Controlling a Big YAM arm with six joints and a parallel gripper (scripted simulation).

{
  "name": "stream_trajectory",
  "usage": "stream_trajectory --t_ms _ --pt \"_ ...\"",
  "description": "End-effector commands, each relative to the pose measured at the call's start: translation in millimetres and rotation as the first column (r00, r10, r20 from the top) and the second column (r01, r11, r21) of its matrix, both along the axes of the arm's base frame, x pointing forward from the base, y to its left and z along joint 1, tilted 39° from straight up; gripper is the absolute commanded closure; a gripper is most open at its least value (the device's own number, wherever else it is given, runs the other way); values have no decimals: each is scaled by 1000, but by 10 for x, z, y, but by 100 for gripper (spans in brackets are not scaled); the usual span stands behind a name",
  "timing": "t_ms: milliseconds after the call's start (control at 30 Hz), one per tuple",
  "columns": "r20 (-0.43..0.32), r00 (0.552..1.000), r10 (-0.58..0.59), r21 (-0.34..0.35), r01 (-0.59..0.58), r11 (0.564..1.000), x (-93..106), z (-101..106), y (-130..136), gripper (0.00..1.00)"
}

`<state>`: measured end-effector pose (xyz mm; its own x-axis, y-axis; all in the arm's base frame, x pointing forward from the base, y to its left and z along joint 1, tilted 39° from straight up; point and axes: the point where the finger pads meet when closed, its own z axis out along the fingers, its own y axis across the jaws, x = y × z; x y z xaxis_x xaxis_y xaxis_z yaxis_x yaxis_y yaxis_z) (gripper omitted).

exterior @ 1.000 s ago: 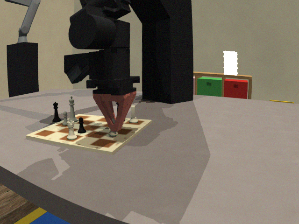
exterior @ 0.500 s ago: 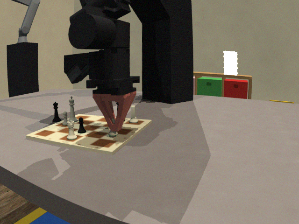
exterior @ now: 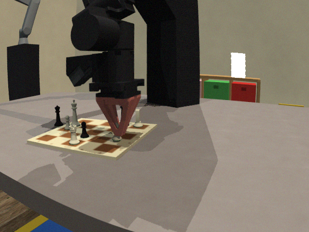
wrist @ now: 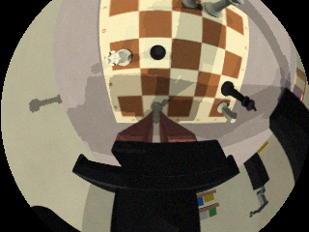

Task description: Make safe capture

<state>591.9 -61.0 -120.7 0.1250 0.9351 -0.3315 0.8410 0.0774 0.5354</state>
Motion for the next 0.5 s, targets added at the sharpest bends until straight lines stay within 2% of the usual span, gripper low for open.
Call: stream_trajectory --t_ms 0,467 --pt "7 1000 -5 -6 5 1000 10 4 -91 100" --pt "-8 1000 1 -10 -1 1000 4 7 -90 100"
